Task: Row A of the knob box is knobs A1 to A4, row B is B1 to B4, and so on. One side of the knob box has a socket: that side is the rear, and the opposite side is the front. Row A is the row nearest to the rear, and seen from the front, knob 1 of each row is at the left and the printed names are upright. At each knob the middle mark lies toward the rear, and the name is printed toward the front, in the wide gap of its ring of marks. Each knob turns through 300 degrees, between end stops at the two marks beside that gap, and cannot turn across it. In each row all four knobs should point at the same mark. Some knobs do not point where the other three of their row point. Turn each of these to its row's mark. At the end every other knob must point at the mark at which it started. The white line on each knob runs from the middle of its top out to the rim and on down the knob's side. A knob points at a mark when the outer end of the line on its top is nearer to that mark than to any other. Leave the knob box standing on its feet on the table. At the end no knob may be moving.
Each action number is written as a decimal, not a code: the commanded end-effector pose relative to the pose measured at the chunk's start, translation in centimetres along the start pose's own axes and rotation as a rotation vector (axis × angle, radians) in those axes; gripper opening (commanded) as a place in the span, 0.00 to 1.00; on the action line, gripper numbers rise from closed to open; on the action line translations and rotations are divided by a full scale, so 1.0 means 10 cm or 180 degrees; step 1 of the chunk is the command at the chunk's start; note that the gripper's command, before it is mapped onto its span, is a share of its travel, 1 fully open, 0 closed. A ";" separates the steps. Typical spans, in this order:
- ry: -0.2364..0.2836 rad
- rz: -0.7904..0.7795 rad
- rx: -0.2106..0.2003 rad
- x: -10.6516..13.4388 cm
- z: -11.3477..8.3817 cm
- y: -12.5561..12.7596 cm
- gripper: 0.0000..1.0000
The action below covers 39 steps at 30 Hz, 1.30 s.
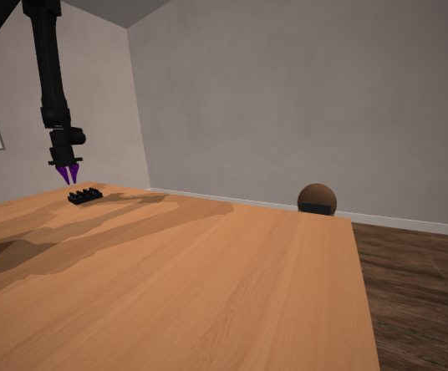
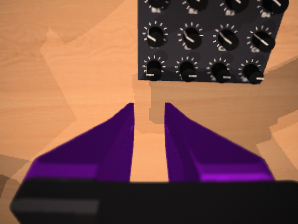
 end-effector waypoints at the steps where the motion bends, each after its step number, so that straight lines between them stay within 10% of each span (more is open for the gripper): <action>1: -0.0100 -0.0061 0.0119 -0.09 -0.10 -0.08 0.19; 39: -0.0045 -0.0071 0.0057 -0.01 0.10 -0.07 0.19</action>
Point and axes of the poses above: the point where the finger pads meet when closed, its own z axis out along the fingers, its own y axis across the jaws, x = y × z, the point moved 10 cm from there along -z, back along the fingers, and after that the axes turned 1 degree about z, right-handed, at the moved point
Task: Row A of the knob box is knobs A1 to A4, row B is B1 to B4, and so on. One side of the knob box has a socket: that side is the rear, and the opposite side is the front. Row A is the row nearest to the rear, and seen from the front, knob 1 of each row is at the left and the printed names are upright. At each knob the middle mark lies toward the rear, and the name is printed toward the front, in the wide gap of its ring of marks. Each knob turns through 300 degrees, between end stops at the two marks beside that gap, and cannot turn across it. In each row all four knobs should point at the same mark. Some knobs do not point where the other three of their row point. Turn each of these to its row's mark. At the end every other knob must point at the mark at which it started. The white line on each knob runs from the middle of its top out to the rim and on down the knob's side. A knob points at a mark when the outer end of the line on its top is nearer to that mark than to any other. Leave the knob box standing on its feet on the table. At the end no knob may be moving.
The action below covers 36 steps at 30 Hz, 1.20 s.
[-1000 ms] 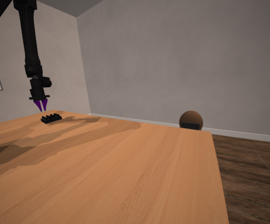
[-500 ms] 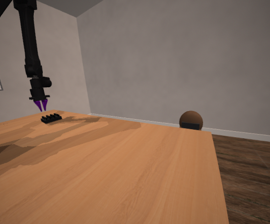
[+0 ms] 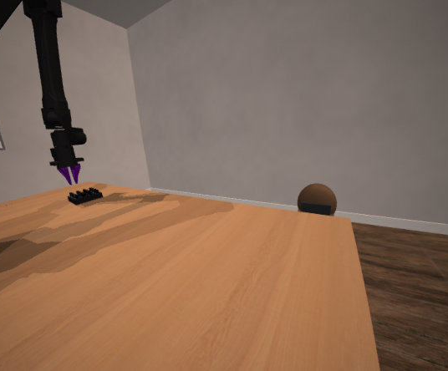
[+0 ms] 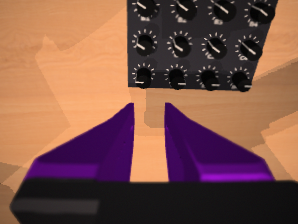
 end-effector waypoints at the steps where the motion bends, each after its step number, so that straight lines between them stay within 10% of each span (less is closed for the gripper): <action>1: -0.0002 -0.0015 -0.0008 0.03 0.08 -0.02 0.19; 36: 0.0006 -0.0016 -0.0021 0.06 0.40 0.00 0.19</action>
Point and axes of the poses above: the point where the finger pads meet when closed, its own z axis out along the fingers, its own y axis across the jaws, x = y × z, the point moved 10 cm from there along -z, back along the fingers, and after that the axes turned 1 degree about z, right-handed, at the moved point
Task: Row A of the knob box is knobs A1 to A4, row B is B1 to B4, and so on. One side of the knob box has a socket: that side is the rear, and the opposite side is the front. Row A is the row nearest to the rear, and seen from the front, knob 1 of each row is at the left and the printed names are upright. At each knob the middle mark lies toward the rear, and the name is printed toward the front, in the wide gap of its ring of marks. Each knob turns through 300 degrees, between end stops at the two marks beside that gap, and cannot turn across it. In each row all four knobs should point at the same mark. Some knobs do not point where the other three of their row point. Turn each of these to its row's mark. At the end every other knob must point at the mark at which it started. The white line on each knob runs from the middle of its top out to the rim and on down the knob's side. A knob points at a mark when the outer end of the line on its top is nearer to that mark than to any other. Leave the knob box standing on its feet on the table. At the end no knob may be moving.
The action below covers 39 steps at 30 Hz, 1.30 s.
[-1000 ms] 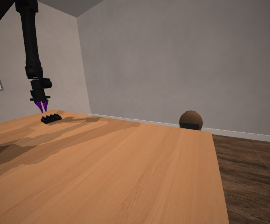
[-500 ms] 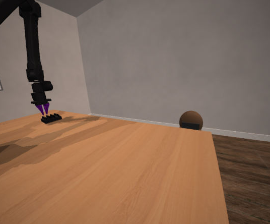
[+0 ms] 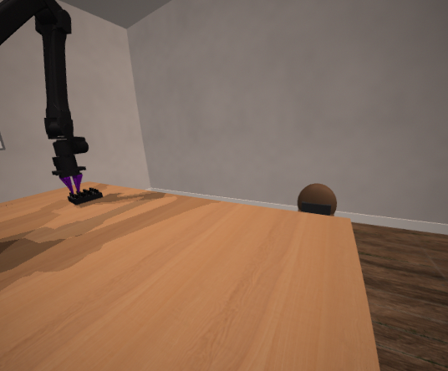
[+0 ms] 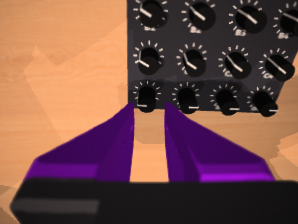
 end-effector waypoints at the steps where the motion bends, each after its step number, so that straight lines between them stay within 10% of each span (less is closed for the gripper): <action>1: -0.0008 -0.0003 0.0002 0.03 0.05 -0.02 0.19; 39: 0.0002 -0.0006 -0.0016 0.04 0.05 0.00 0.19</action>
Point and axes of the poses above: the point where the finger pads meet when closed, its own z axis out along the fingers, its own y axis across the jaws, x = y × z, the point moved 10 cm from there along -z, back along the fingers, and after that the axes turned 1 degree about z, right-handed, at the moved point
